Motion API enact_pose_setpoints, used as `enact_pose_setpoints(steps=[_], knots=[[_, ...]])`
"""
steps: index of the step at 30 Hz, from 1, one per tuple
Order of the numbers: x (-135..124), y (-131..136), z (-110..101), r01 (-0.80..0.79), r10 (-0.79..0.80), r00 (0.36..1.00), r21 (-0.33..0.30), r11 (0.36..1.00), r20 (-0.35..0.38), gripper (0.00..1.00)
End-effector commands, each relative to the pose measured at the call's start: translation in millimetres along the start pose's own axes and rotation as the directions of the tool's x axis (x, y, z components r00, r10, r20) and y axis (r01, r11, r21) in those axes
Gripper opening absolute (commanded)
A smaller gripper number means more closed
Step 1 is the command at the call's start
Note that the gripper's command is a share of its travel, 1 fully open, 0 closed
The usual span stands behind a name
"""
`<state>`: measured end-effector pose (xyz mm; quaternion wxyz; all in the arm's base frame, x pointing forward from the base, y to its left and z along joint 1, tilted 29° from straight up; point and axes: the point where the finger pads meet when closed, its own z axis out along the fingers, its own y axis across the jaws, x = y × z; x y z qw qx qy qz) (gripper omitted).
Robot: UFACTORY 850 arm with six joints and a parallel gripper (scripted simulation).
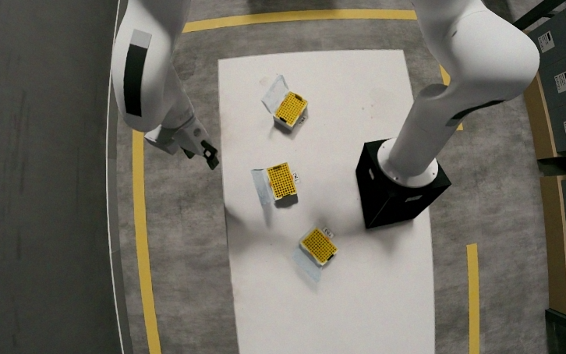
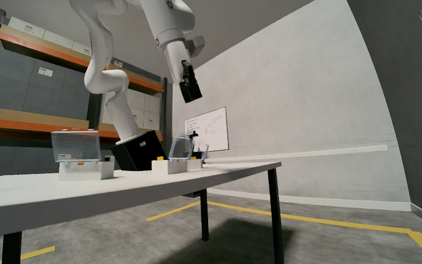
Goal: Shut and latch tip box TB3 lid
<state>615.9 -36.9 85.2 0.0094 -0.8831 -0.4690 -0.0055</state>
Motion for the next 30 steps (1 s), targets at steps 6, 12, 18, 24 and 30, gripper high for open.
enact_pose_setpoints(steps=[6,12,18,24,30], knots=[[0.7,0.5,-0.9,0.001,-0.001,1.0,-0.002,1.0,-0.001,1.0],[0.7,0.5,-0.9,0.001,-0.001,1.0,-0.002,1.0,-0.001,1.0],[-1.6,-3.9,-0.5,-0.031,0.03,0.999,0.001,1.0,0.011,1.0],[-13.4,-25.2,1.6,-0.163,0.162,0.985,0.007,0.987,0.063,1.0],[-23.9,-41.9,3.2,-0.269,0.268,0.958,-0.002,0.963,0.106,1.0]])
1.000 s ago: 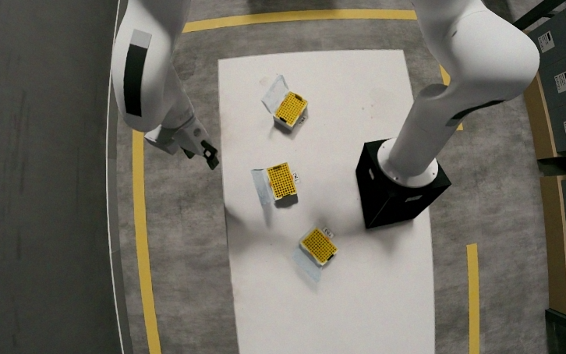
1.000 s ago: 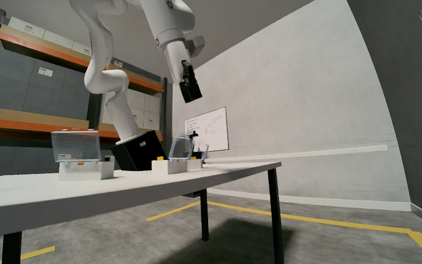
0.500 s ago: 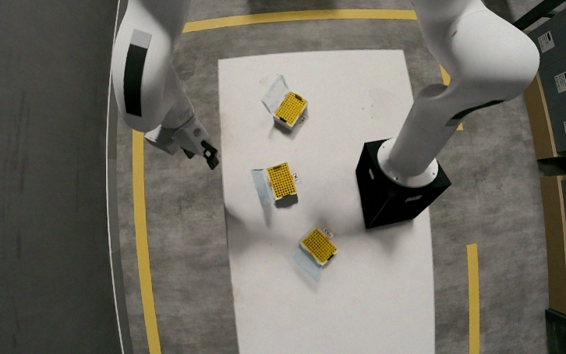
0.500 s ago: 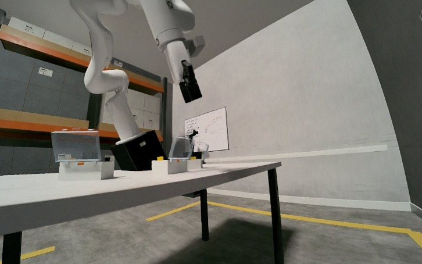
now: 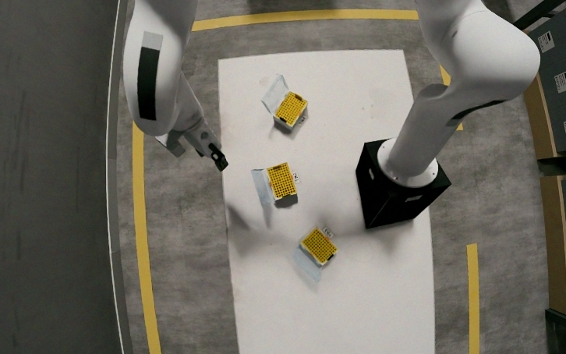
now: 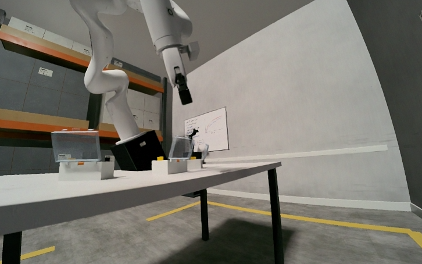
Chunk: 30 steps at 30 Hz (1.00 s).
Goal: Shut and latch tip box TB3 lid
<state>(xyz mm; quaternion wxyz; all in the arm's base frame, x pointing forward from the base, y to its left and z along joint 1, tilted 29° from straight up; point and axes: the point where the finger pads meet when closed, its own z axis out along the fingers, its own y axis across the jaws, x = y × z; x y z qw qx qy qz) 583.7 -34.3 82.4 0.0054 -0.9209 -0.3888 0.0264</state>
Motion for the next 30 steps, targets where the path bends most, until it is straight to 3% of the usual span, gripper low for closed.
enact_pose_setpoints(steps=[1,21,30], knots=[[-10.3,-12.2,1.1,-0.095,0.095,0.994,-0.012,0.995,0.045,1.0],[-51.6,-51.9,5.9,-0.401,0.409,0.9,-0.087,0.912,0.149,1.0],[-76.7,-72.4,6.9,-0.554,0.578,0.797,-0.17,0.815,0.175,1.0]])
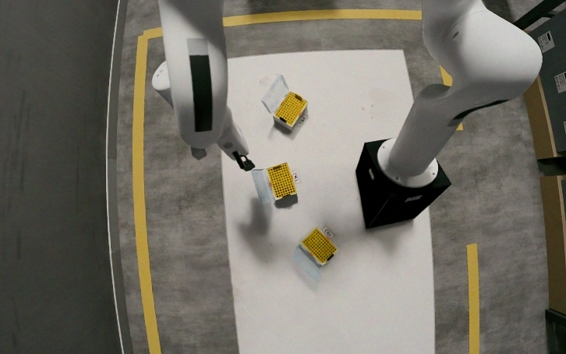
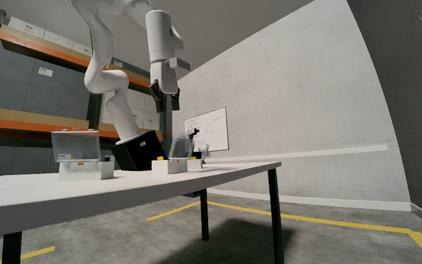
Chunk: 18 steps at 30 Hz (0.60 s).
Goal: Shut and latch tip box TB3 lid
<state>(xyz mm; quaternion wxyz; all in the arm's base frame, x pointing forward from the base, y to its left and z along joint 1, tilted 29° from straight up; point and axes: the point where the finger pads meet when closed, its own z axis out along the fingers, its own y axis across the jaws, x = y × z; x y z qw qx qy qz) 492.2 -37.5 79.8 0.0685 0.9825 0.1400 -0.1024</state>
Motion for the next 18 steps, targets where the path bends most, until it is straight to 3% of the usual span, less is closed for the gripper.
enact_pose_setpoints(steps=[1,8,18], knots=[[-17.8,-3.3,2.2,-0.117,0.118,0.993,-0.052,0.992,0.023,1.0],[-31.4,-5.0,4.2,-0.199,0.202,0.979,-0.083,0.976,0.033,1.0],[-65.3,-7.9,8.6,-0.397,0.406,0.913,-0.166,0.903,0.026,1.0]])
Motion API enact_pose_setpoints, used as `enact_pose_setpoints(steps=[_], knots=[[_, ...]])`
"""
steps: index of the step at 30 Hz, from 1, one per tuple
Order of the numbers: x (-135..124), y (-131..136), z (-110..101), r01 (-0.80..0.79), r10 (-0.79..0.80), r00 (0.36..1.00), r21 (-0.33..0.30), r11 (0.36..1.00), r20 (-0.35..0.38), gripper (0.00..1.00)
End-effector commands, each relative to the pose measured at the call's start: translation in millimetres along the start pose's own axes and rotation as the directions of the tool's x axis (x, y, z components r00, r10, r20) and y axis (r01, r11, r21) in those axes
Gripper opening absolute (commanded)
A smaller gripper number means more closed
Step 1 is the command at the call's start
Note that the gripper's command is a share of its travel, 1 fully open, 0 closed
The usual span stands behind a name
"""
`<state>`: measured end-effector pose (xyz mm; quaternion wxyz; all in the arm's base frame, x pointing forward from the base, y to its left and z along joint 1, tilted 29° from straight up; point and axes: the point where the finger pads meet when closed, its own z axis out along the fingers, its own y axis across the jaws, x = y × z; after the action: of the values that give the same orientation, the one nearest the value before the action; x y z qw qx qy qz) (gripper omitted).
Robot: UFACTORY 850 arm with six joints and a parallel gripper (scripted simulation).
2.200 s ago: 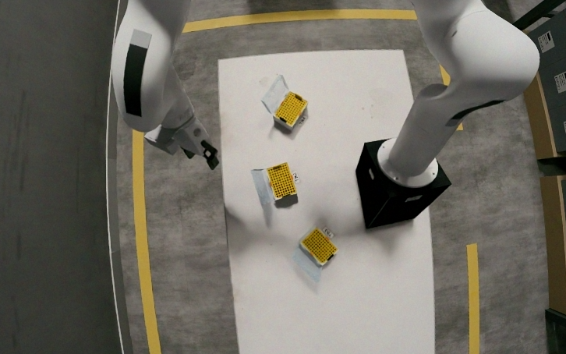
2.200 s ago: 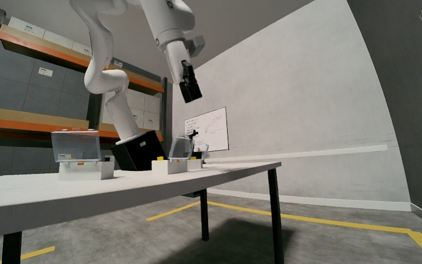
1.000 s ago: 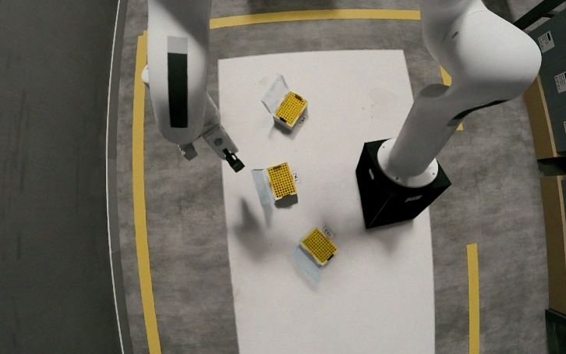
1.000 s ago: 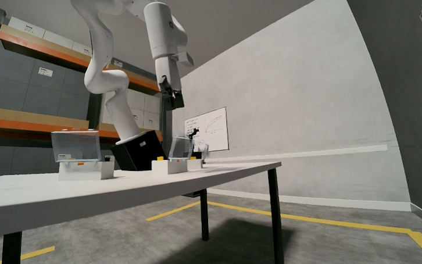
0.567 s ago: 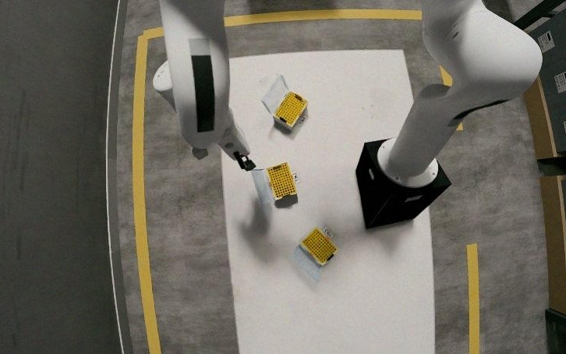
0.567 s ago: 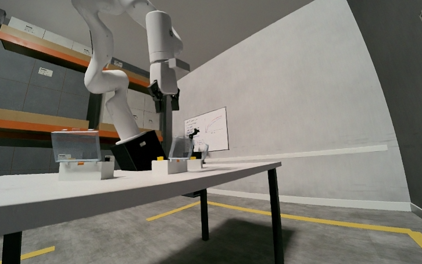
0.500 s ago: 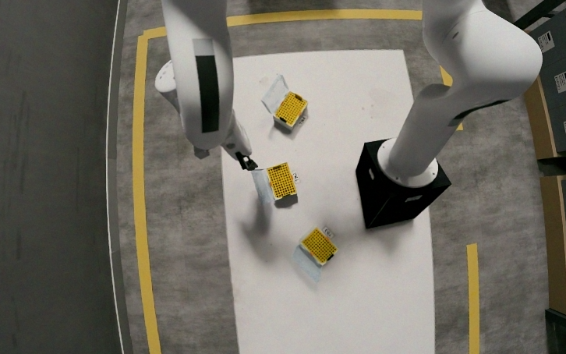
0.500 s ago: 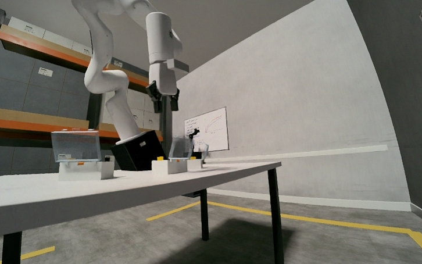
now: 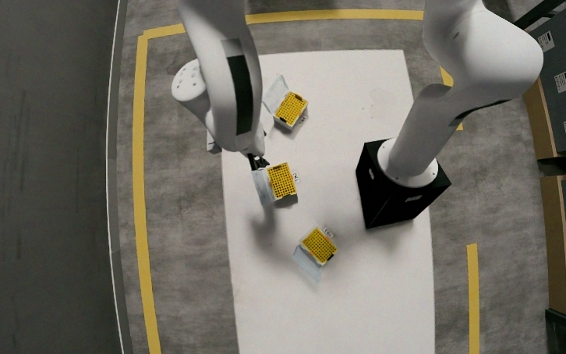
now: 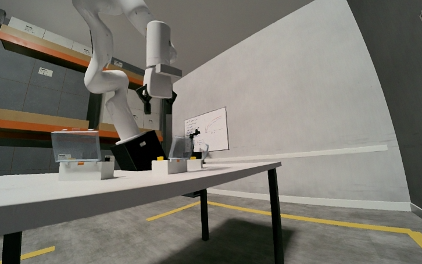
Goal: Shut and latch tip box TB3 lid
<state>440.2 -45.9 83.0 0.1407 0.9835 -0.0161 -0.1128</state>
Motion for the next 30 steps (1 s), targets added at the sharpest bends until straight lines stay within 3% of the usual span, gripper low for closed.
enact_pose_setpoints(steps=[1,13,24,30], knots=[[-16.2,3.8,2.4,-0.117,0.117,0.993,-0.056,0.992,-0.007,1.0],[-46.3,12.8,7.7,-0.324,0.321,0.946,-0.128,0.937,-0.04,1.0],[-74.1,22.6,11.9,-0.516,0.503,0.857,-0.176,0.839,-0.112,1.0],[-93.3,30.3,14.6,-0.645,0.619,0.764,-0.187,0.741,-0.183,1.0]])
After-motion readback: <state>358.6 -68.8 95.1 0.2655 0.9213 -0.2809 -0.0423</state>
